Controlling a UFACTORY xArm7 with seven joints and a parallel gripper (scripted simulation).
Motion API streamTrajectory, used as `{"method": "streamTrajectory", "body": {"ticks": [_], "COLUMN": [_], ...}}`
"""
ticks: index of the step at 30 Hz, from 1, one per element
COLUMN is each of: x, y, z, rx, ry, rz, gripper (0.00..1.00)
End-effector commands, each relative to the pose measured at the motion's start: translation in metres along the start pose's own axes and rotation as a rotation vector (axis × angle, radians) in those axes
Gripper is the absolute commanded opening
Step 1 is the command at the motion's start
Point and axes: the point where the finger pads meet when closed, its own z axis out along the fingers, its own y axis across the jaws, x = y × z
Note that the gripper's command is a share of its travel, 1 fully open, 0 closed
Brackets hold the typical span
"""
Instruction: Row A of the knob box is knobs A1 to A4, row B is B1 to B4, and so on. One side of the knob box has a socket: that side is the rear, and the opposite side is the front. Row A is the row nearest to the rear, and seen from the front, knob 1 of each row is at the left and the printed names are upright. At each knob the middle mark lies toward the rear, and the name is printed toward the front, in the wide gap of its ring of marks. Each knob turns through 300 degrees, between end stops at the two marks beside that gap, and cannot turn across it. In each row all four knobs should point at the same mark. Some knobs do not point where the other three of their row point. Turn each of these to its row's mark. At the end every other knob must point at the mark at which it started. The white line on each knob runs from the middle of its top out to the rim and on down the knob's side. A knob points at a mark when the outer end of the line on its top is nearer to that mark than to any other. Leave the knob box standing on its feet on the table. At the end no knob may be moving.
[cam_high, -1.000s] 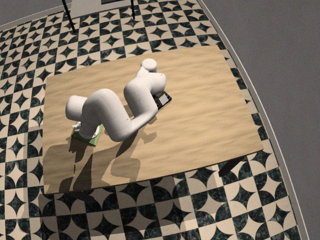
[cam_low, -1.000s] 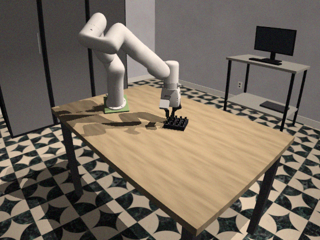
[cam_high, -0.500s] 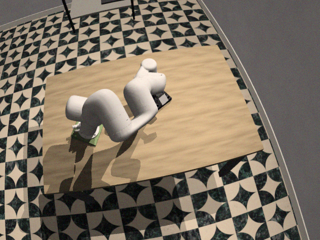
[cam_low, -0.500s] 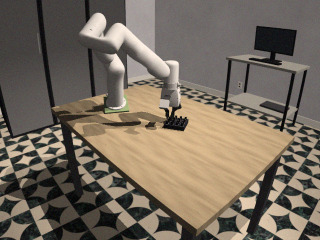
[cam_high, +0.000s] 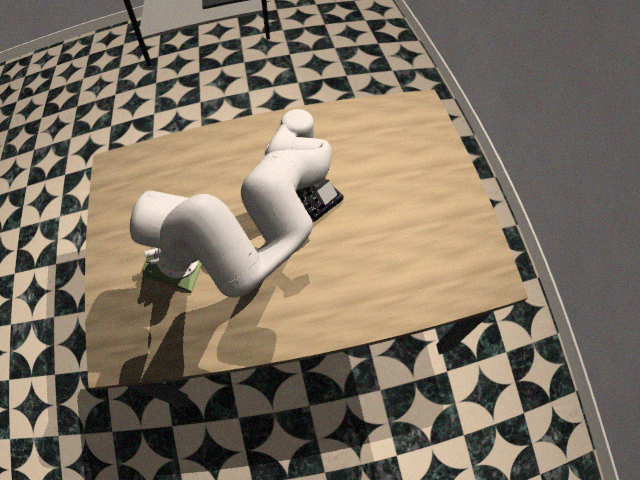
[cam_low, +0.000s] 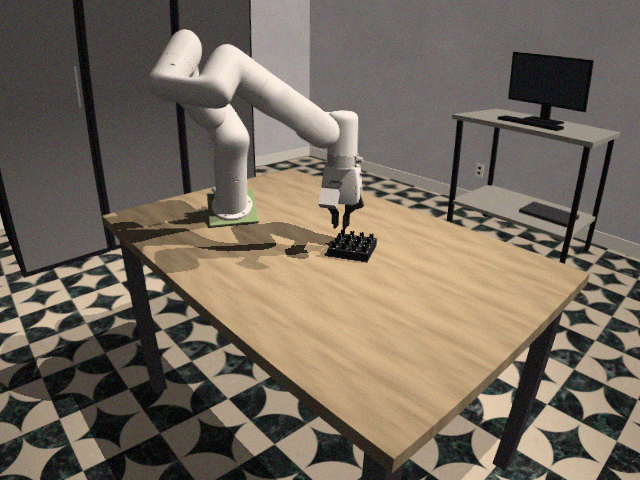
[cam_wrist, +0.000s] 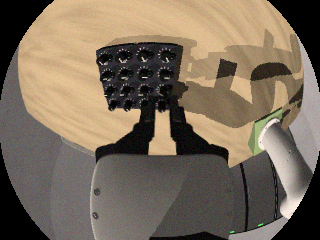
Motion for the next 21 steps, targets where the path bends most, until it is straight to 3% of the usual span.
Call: {"method": "streamTrajectory", "body": {"ticks": [1, 21], "x": [0.0, 0.0001], "y": [-0.0005, -0.0005], "z": [-0.0084, -0.0102], "rx": [0.002, 0.002], "ry": [0.0, 0.0], "rz": [0.0, 0.034], "gripper": [0.19, 0.19]}}
